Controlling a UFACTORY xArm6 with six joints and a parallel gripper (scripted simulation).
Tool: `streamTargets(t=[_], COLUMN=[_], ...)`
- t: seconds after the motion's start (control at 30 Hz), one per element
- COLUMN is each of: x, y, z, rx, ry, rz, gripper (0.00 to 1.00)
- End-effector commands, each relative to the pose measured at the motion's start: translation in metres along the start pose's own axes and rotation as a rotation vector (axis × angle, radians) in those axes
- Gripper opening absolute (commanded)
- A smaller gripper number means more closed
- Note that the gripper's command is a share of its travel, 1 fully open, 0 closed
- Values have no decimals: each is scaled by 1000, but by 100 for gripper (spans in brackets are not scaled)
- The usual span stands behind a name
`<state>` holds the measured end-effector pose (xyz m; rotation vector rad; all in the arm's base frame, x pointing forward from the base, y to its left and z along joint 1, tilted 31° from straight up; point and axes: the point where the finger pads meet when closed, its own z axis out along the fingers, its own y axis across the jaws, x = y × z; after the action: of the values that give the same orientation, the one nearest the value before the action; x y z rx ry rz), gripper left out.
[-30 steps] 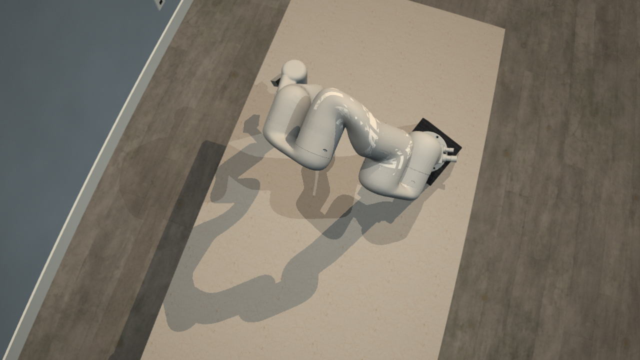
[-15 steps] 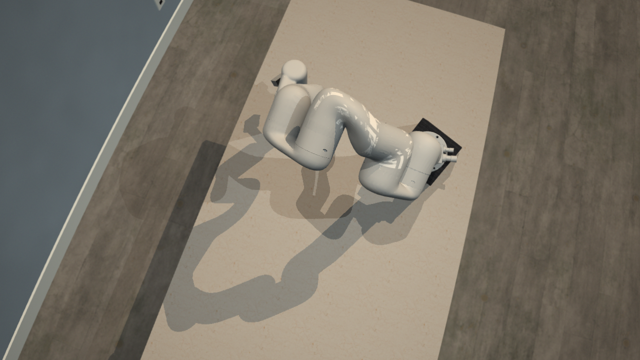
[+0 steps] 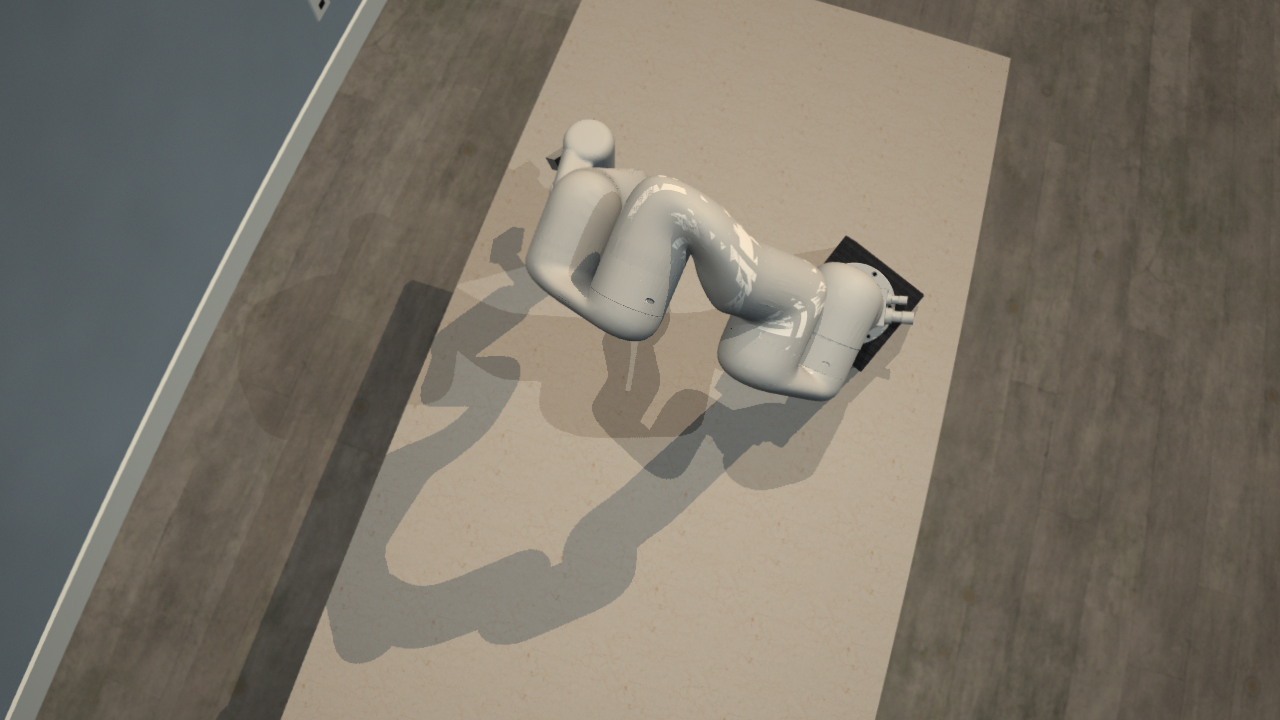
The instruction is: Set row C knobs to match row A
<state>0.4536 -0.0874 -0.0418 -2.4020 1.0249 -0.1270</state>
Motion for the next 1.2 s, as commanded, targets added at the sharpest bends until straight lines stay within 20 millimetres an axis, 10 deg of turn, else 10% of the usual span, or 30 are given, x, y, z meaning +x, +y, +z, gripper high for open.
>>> streamTargets(t=[0.0,1.17], x=[1,1], y=[-1,-1], z=[-1,-1], rx=[0,1], ry=[2,2], rz=[46,702], gripper=[8,8])
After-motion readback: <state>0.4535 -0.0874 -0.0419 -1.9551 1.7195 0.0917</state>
